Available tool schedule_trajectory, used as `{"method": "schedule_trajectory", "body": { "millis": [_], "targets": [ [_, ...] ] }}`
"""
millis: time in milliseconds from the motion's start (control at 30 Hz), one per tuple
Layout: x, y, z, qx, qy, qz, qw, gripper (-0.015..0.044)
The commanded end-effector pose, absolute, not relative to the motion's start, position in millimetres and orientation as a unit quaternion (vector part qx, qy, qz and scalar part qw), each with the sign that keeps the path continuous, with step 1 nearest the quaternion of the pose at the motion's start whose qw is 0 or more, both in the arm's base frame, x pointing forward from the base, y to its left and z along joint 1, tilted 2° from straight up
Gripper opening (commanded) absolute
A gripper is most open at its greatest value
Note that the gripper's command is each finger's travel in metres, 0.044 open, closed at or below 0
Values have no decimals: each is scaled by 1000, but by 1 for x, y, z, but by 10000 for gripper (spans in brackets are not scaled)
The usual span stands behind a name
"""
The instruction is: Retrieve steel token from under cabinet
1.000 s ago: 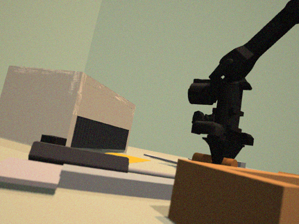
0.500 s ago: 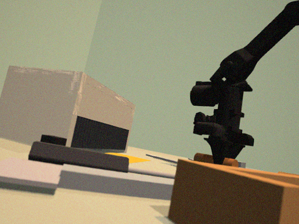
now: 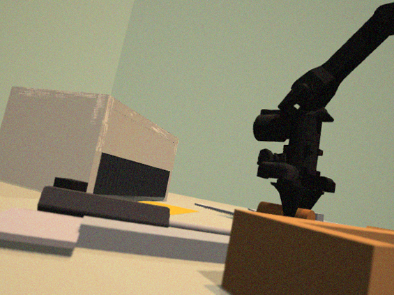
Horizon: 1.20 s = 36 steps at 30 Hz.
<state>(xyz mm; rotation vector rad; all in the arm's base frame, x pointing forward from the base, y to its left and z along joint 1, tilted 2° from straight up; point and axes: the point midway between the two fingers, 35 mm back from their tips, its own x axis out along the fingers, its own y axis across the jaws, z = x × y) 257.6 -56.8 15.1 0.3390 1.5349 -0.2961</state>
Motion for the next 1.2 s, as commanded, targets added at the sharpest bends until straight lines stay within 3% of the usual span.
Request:
{"method": "schedule_trajectory", "body": {
  "millis": [0,1167],
  "targets": [
    [258,-61,16,152,687,-135,698,0],
    [260,-100,15,151,687,-137,698,0]
  ]
}}
